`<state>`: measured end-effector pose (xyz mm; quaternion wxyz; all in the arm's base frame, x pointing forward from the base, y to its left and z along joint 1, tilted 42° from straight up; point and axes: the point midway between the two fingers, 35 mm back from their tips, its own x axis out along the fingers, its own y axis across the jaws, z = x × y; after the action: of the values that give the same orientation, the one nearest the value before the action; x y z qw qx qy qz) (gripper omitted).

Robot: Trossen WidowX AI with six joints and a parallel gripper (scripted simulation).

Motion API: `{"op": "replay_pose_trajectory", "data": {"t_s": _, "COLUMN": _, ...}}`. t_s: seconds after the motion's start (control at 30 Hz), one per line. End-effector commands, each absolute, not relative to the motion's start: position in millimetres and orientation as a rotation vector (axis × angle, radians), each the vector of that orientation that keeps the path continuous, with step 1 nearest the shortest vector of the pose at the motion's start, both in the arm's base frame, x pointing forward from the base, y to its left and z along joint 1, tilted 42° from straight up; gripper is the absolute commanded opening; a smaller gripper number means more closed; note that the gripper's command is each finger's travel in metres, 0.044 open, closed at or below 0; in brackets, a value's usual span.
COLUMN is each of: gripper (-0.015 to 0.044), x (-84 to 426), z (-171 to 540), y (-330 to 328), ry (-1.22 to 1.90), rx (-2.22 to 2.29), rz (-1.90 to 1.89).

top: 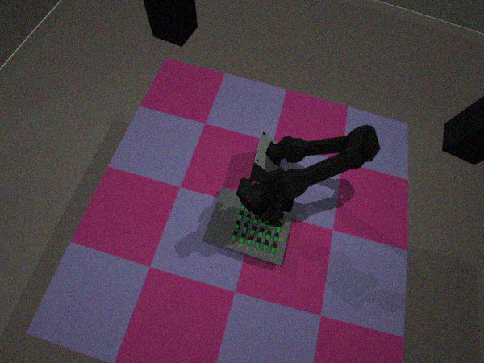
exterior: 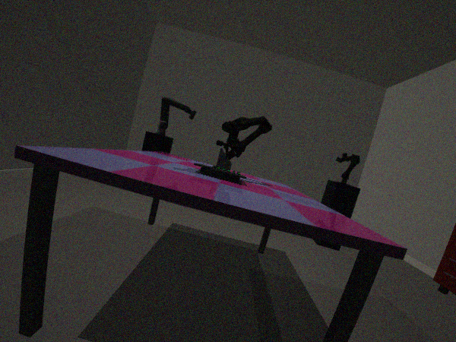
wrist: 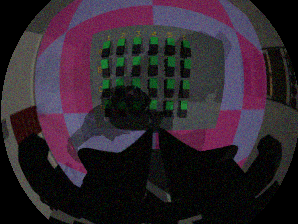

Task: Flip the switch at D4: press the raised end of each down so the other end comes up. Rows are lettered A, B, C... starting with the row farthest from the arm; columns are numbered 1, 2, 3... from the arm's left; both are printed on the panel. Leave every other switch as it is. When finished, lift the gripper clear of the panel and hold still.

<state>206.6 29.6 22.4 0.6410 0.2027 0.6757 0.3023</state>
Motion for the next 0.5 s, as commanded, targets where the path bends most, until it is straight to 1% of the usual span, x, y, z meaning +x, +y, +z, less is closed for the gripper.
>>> {"op": "replay_pose_trajectory", "data": {"t_s": 0.0, "gripper": 0.0000, "x": 204, "z": 15, "y": 37, "ry": 1.517, "rx": 0.459, "rz": 0.684}}
{"op": "replay_pose_trajectory", "data": {"t_s": 0.1, "gripper": 0.0000, "x": 200, "z": -4, "y": 54, "ry": 1.499, "rx": 0.466, "rz": 0.680}}
{"op": "replay_pose_trajectory", "data": {"t_s": 0.47, "gripper": 0.0000, "x": 199, "z": -12, "y": 62, "ry": 1.498, "rx": 0.467, "rz": 0.681}}
